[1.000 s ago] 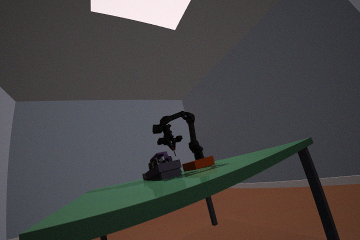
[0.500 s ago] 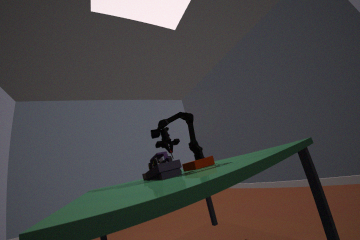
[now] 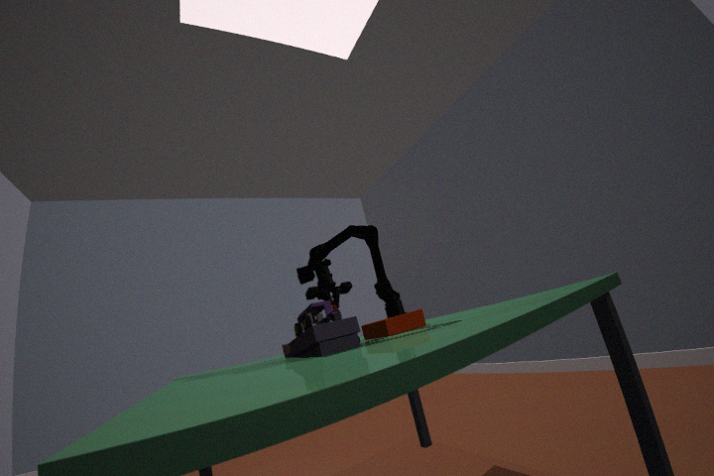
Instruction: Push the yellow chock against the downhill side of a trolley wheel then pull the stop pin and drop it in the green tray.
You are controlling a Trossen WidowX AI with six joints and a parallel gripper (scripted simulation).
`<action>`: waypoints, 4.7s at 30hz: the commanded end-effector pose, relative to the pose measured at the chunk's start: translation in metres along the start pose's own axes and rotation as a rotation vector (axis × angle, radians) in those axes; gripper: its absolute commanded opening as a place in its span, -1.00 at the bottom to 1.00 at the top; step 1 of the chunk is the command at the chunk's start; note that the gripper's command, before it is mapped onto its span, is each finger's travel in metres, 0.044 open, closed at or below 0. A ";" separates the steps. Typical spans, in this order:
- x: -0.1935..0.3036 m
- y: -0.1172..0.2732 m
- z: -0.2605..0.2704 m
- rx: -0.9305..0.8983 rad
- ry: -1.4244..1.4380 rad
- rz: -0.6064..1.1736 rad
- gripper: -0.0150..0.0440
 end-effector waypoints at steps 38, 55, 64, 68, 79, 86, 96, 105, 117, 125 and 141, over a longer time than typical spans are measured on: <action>-0.022 0.003 0.000 -0.110 -0.762 -0.115 -0.49; -0.011 0.001 -0.001 -0.211 -1.271 -0.159 -0.49; -0.006 0.000 -0.002 -0.283 -1.534 -0.163 -0.49; -0.005 0.000 -0.002 -0.289 -1.553 -0.162 -0.49; -0.013 -0.013 -0.016 -0.295 -1.590 -0.167 -0.49; -0.017 -0.019 -0.024 -0.297 -1.602 -0.169 -0.49; -0.019 -0.045 -0.021 -0.452 -1.583 -0.266 -0.49; -0.038 -0.066 -0.017 -0.462 -1.582 -0.272 -0.49; -0.048 -0.077 -0.016 -0.463 -1.582 -0.272 -0.22; -0.043 -0.080 -0.016 -0.462 -1.582 -0.272 0.15; -0.034 -0.086 -0.017 -0.461 -1.582 -0.271 0.15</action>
Point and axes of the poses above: the point midway between the two fingers, 35 mm back from their tips, its own y axis back along the fingers, its own z axis across the jaws, x = y × z, the point moved 8 cm from there along y, back along the fingers, and after that the axes turned 14 degrees about -y, right-handed, at the moved point
